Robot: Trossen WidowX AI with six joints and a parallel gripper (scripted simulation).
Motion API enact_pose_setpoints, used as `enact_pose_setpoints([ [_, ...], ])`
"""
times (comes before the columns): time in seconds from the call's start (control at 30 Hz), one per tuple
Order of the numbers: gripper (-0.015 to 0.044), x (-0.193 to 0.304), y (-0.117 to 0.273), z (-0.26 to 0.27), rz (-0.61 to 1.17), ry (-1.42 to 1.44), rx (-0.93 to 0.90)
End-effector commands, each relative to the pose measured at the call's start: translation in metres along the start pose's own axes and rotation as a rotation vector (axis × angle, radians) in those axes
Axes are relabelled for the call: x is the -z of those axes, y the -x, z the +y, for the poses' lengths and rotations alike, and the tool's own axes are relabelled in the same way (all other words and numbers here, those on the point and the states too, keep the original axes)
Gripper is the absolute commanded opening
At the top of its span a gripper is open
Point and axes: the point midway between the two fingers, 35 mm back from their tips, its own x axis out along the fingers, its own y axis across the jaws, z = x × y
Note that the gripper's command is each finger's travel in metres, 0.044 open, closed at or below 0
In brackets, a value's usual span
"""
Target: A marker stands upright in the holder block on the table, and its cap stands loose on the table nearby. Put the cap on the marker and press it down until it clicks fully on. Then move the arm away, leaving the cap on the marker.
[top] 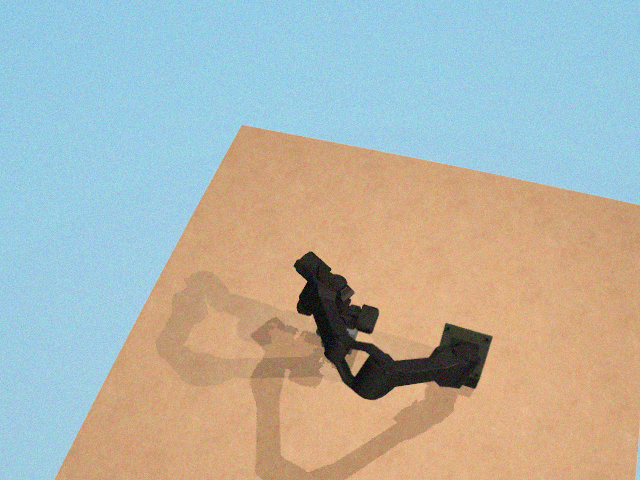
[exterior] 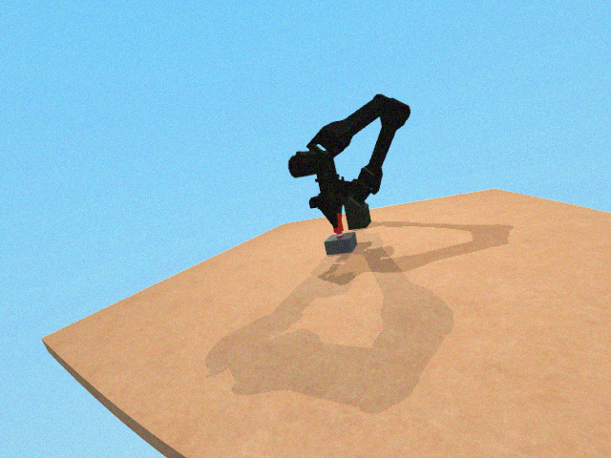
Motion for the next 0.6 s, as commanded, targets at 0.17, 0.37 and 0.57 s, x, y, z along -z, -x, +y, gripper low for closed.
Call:
enact_pose_setpoints([
  [0.17,0.0184,0.0000,0.0000,0.0000,0.000,0.000,0.000],
  [0.37,0.0341,0.0000,0.0000,0.0000,0.000,0.000,0.000],
  [0.57,0.0440,0.0002,0.0024,-0.0003,0.000,0.000,0.000],
])
